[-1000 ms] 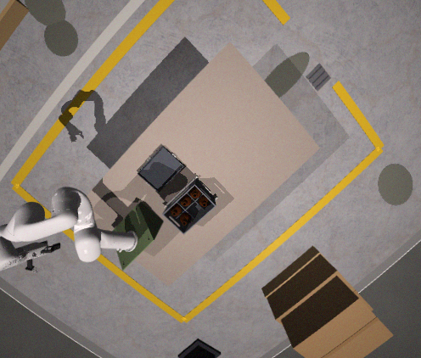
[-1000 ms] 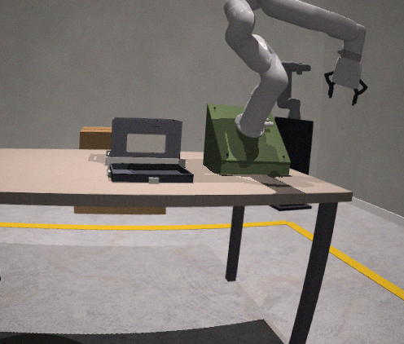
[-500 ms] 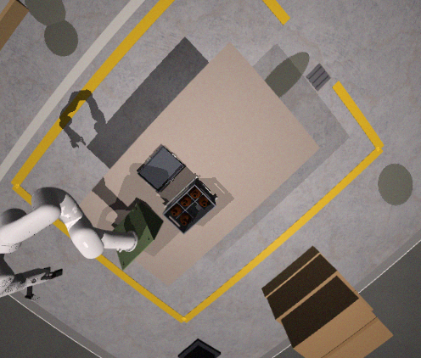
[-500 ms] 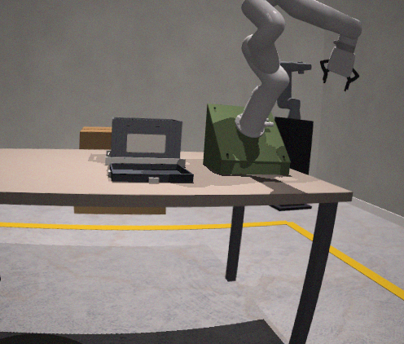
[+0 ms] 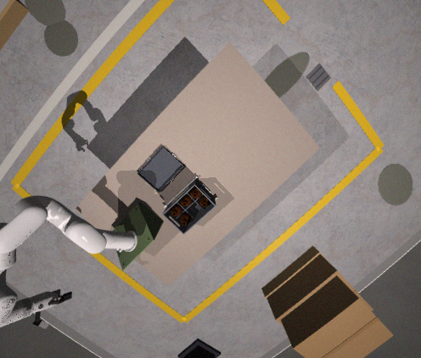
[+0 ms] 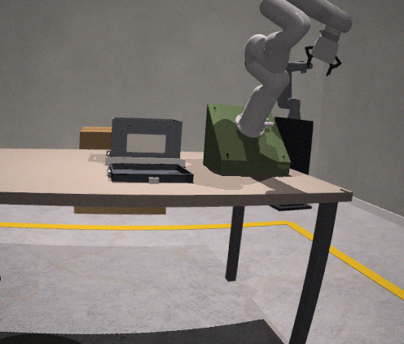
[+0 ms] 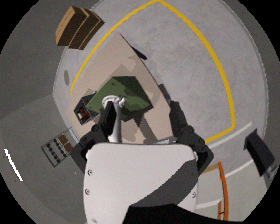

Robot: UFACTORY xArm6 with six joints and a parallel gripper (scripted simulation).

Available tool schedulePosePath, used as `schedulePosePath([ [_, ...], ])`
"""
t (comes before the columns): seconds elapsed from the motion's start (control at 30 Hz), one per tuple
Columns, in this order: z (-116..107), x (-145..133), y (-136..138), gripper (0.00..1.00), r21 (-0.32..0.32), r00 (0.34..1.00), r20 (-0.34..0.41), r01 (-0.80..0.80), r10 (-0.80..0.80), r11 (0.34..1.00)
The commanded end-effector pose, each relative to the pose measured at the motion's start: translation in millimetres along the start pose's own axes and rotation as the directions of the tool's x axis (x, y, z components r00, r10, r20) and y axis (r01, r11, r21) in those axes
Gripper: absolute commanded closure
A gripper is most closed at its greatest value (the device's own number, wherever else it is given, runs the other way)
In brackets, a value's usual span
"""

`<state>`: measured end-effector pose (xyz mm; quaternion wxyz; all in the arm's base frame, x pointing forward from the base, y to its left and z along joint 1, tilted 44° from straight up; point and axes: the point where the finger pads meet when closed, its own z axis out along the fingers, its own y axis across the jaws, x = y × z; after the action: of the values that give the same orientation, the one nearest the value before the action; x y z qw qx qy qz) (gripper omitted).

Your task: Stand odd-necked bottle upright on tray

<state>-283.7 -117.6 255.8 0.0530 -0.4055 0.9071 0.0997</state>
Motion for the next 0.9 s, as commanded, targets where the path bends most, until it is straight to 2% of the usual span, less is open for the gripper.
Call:
schedulePosePath([
  [0.0,0,17,-17,0.0,0.013,1.0,-0.002,0.006,-0.006,1.0],
  [0.03,1,32,-41,0.0,0.032,1.0,0.002,0.015,-0.015,0.999],
  [0.13,3,41,-58,0.0,0.045,1.0,0.005,0.021,-0.021,0.999],
  [0.4,9,67,-131,0.0,0.088,0.999,0.032,0.038,-0.041,0.995],
  [0.5,12,73,-159,0.0,0.101,0.998,0.046,0.043,-0.047,0.994],
  [0.57,12,73,-159,0.0,0.101,0.998,0.046,0.043,-0.047,0.994],
  [0.6,16,77,-186,0.0,0.111,0.997,0.061,0.046,-0.053,0.993],
  [0.7,19,78,-205,0.0,0.117,0.996,0.073,0.047,-0.056,0.992],
  [0.87,27,77,-253,0.0,0.128,0.993,0.105,0.049,-0.062,0.991],
])
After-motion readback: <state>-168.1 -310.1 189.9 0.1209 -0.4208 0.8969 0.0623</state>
